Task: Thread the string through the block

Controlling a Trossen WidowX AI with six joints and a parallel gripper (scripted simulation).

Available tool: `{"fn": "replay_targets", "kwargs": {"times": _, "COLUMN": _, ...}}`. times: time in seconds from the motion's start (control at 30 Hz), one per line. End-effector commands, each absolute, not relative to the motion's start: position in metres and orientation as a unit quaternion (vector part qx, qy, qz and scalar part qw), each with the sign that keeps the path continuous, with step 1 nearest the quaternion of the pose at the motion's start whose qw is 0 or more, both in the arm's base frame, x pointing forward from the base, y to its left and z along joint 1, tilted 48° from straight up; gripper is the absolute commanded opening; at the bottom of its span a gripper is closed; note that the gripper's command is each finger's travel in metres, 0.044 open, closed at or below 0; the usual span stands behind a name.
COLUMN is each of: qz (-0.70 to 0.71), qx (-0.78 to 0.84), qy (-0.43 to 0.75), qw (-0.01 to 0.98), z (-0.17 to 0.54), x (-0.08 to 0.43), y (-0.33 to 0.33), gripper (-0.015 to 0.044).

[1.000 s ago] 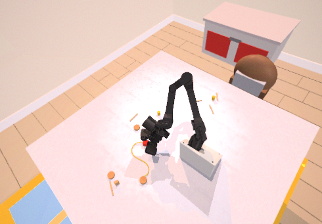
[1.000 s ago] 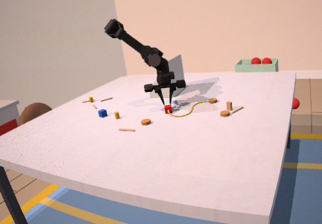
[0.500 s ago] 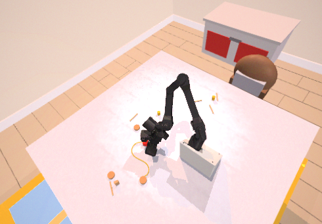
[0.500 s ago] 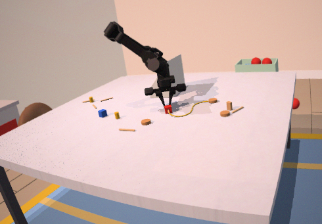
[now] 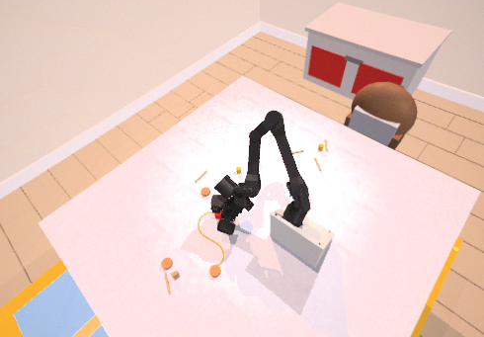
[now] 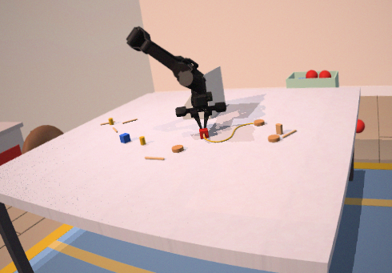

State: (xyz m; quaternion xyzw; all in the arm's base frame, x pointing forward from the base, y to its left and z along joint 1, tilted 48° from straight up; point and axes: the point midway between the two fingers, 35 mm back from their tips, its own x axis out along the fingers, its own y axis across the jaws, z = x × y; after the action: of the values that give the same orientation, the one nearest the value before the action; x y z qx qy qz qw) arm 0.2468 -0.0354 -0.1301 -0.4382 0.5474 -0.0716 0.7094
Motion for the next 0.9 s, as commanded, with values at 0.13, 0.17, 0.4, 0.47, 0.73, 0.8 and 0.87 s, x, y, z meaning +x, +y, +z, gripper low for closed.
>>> {"fn": "replay_targets", "kwargs": {"times": 0.13, "qz": -0.05, "qx": -0.454, "qy": 0.529, "qw": 0.715, "z": -0.132, "x": 0.247, "y": -0.037, "gripper": 0.0}}
{"fn": "replay_targets", "kwargs": {"times": 0.17, "qz": -0.051, "qx": -0.455, "qy": 0.528, "qw": 0.715, "z": -0.133, "x": 0.248, "y": -0.037, "gripper": 0.0}}
{"fn": "replay_targets", "kwargs": {"times": 0.4, "qz": -0.053, "qx": -0.458, "qy": 0.527, "qw": 0.714, "z": -0.133, "x": 0.249, "y": -0.037, "gripper": 0.0}}
{"fn": "replay_targets", "kwargs": {"times": 0.47, "qz": -0.053, "qx": -0.458, "qy": 0.527, "qw": 0.714, "z": -0.133, "x": 0.249, "y": -0.037, "gripper": 0.0}}
{"fn": "replay_targets", "kwargs": {"times": 0.73, "qz": -0.054, "qx": -0.459, "qy": 0.526, "qw": 0.714, "z": -0.132, "x": 0.241, "y": -0.039, "gripper": 0.0}}
{"fn": "replay_targets", "kwargs": {"times": 0.8, "qz": -0.054, "qx": -0.46, "qy": 0.526, "qw": 0.713, "z": -0.132, "x": 0.239, "y": -0.039, "gripper": 0.0}}
{"fn": "replay_targets", "kwargs": {"times": 0.87, "qz": -0.054, "qx": -0.46, "qy": 0.526, "qw": 0.713, "z": -0.131, "x": 0.237, "y": -0.04, "gripper": 0.0}}
